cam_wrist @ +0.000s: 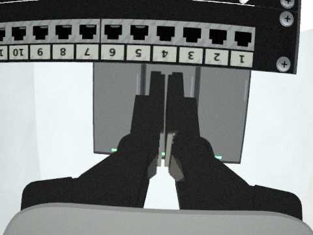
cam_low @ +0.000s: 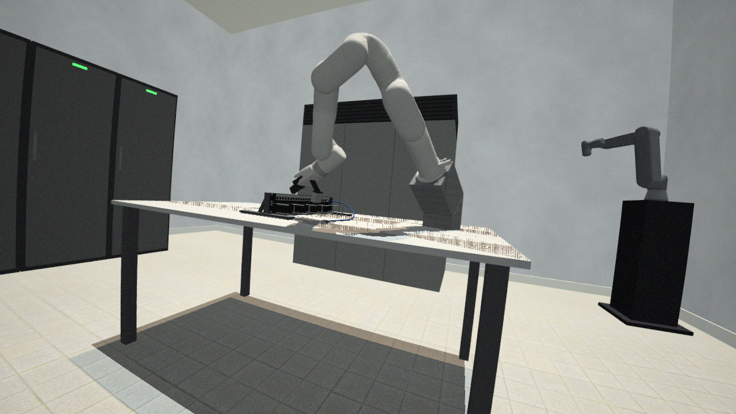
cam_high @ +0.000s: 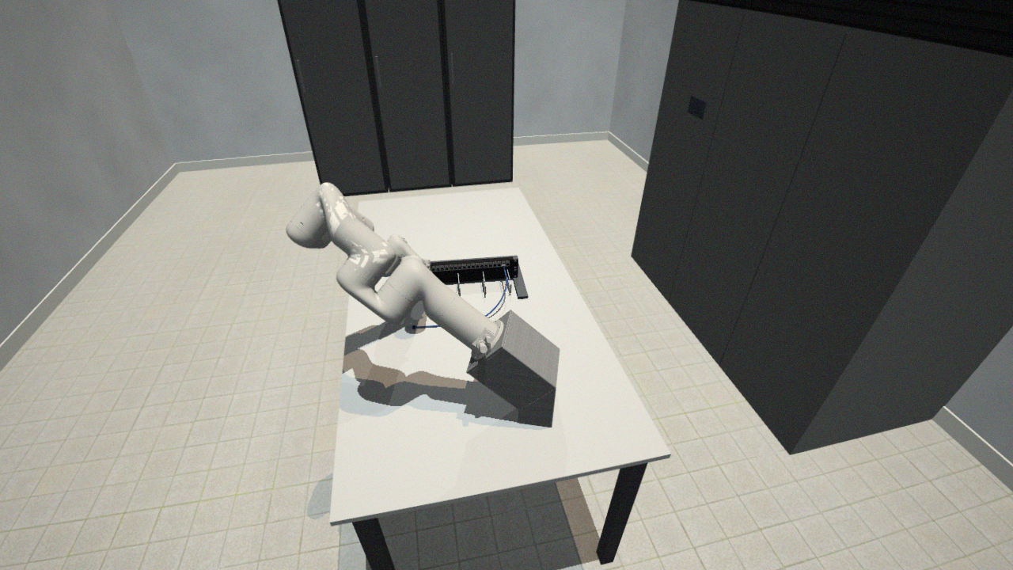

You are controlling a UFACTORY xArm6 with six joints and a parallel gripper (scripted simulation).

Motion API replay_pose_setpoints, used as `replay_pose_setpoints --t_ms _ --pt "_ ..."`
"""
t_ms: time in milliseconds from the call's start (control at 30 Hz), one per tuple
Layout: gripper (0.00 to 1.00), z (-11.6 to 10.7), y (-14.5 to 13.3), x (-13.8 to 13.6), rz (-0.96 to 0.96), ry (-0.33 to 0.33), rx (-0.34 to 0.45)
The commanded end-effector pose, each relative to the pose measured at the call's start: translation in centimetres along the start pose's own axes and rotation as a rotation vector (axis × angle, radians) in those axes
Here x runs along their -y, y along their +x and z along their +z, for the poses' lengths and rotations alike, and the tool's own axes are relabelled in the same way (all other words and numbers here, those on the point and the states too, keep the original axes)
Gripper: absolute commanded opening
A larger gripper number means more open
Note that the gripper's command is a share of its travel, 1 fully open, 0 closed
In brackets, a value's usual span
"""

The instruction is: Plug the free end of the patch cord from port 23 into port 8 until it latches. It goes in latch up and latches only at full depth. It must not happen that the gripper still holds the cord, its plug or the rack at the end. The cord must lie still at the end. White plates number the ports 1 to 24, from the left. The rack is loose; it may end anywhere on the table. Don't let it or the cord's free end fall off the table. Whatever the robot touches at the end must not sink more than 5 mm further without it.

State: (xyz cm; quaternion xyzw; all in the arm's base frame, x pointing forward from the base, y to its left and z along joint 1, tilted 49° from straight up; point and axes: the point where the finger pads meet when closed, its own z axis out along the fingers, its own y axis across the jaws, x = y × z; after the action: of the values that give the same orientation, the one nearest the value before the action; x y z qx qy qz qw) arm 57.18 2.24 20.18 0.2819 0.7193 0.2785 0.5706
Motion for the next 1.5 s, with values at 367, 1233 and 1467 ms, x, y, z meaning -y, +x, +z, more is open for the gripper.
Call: replay_pose_setpoints --t_ms 367,1233,1467 --pt "0.0 -1.4 -0.1 0.0 0.0 -0.001 0.002" --pt "0.0 -14.0 -0.1 0.0 0.0 -0.001 0.002" --pt "0.0 -14.0 -0.1 0.3 0.0 -0.001 0.002"
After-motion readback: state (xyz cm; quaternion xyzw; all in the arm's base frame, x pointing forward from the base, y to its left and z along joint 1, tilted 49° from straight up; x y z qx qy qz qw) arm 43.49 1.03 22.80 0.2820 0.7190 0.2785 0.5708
